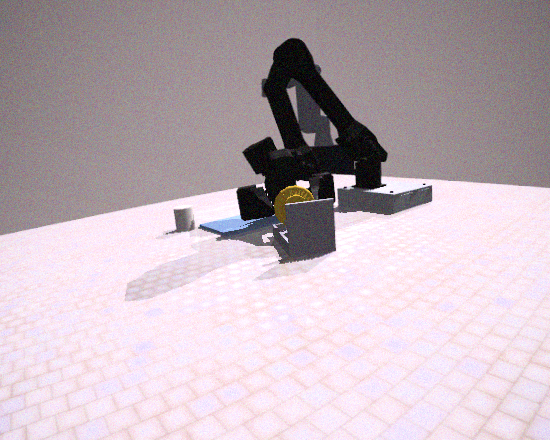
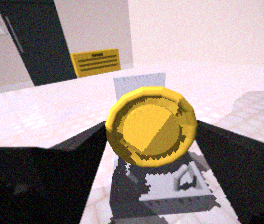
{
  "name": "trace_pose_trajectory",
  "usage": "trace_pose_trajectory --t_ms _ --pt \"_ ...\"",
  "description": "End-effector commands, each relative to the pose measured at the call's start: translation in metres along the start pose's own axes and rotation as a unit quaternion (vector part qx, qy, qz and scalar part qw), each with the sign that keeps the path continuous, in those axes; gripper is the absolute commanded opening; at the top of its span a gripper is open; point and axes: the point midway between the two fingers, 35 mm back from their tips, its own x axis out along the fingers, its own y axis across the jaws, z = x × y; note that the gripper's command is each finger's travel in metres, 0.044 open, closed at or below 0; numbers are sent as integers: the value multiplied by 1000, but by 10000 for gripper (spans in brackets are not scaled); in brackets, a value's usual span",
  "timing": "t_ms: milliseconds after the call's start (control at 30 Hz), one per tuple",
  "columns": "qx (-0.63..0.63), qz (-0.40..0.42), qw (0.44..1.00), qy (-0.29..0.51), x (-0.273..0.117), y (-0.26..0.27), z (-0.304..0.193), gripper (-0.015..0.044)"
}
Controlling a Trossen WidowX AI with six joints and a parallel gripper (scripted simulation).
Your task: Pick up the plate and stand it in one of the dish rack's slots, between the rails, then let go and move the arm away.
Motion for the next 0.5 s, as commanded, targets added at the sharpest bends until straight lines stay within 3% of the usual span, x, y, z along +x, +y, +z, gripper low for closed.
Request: trace_pose_trajectory --t_ms 0,200,467 --pt "0 0 1000 0 0 0 0 236" --pt "0 0 1000 0 0 0 0 394" --pt "0 0 1000 0 0 0 0 400"
